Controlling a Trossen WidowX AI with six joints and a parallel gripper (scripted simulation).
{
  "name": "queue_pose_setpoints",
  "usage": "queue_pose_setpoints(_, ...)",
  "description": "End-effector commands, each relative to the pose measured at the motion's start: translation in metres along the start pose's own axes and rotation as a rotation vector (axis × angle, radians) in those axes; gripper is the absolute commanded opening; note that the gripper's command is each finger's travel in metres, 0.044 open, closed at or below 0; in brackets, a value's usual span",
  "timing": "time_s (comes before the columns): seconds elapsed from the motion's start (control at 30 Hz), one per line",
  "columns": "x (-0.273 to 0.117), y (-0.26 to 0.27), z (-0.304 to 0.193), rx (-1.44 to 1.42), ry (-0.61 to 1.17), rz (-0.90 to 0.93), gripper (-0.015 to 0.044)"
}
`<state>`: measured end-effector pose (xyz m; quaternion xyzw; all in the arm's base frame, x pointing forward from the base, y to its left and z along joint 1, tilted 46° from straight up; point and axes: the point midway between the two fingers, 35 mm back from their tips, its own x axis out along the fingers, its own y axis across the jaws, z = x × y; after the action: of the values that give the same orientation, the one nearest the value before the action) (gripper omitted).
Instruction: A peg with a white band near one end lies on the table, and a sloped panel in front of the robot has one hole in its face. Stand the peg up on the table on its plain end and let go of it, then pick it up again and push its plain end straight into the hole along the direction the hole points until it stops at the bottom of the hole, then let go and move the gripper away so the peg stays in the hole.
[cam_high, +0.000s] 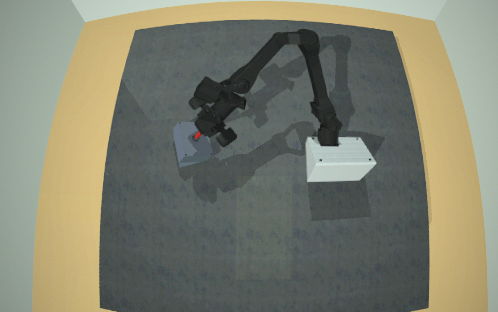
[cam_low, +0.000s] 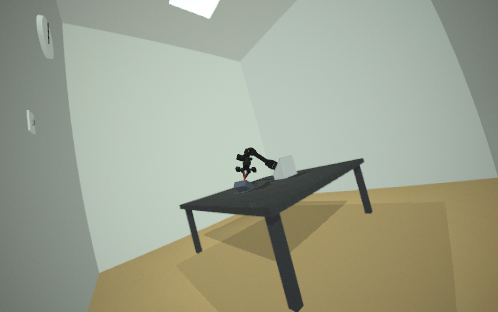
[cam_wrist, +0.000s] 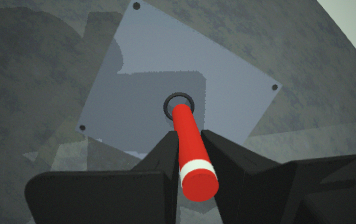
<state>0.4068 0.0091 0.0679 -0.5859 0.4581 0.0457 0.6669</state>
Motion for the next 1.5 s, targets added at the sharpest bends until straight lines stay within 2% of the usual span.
queue_pose_setpoints(0.0,-0.001,0.0,0.0,0.001,0.0,0.0,0.0)
queue_pose_setpoints(1.47,0.025,0.001,0.002,0.002,0.0,-0.002,0.0)
